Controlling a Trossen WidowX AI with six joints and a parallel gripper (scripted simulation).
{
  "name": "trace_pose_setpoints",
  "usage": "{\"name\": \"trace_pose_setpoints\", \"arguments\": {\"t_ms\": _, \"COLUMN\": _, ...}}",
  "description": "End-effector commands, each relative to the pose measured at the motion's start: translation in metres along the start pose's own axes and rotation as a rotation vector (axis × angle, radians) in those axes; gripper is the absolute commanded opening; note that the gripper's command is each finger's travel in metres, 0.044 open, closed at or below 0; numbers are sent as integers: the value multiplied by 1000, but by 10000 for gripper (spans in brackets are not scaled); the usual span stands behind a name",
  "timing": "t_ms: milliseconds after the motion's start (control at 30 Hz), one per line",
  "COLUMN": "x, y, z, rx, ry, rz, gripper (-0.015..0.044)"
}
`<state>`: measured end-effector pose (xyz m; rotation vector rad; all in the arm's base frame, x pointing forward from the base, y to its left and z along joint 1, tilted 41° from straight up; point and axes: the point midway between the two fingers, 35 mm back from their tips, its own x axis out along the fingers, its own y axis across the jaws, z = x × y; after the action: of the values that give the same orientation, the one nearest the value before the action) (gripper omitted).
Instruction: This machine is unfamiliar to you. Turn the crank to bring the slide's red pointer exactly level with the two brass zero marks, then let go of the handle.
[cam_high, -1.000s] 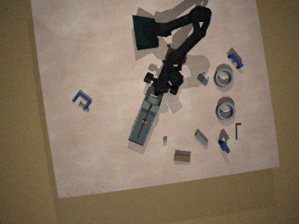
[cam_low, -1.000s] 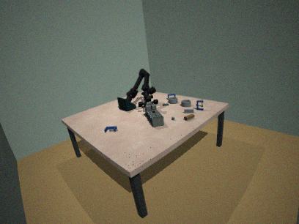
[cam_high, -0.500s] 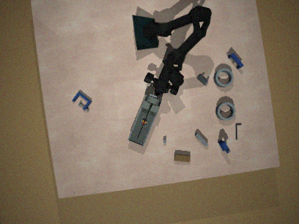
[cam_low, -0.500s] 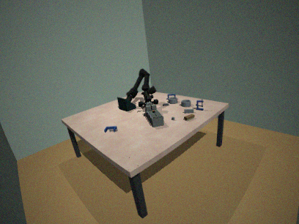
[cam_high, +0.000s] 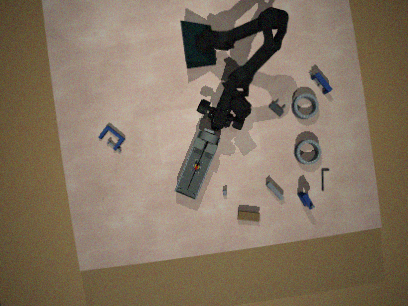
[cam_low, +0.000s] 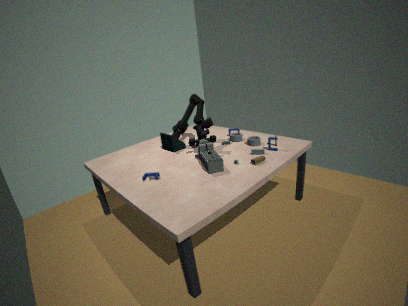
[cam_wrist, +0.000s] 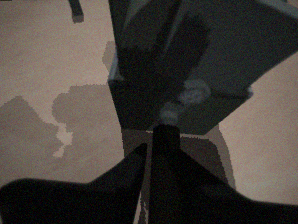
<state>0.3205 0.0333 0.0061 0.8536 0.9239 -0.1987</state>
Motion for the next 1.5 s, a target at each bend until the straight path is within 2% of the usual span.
{"name": "trace_pose_setpoints", "arguments": {"t_ms": 0, "x": 0, "y": -1, "z": -1, "rx": 0, "ry": 2, "rz": -2, "gripper": 184}}
{"name": "trace_pose_setpoints", "arguments": {"t_ms": 333, "x": 0, "y": -1, "z": -1, "rx": 0, "ry": 2, "rz": -2, "gripper": 440}}
{"name": "trace_pose_setpoints", "arguments": {"t_ms": 867, "x": -40, "y": -1, "z": 44, "rx": -2, "ry": 0, "rz": -6, "gripper": 440}}
{"name": "trace_pose_setpoints", "arguments": {"t_ms": 1333, "x": -110, "y": -4, "z": 115, "rx": 2, "ry": -2, "rz": -15, "gripper": 440}}
{"name": "trace_pose_setpoints", "arguments": {"t_ms": 1467, "x": -113, "y": -5, "z": 119, "rx": -3, "ry": 2, "rz": -11, "gripper": 440}}
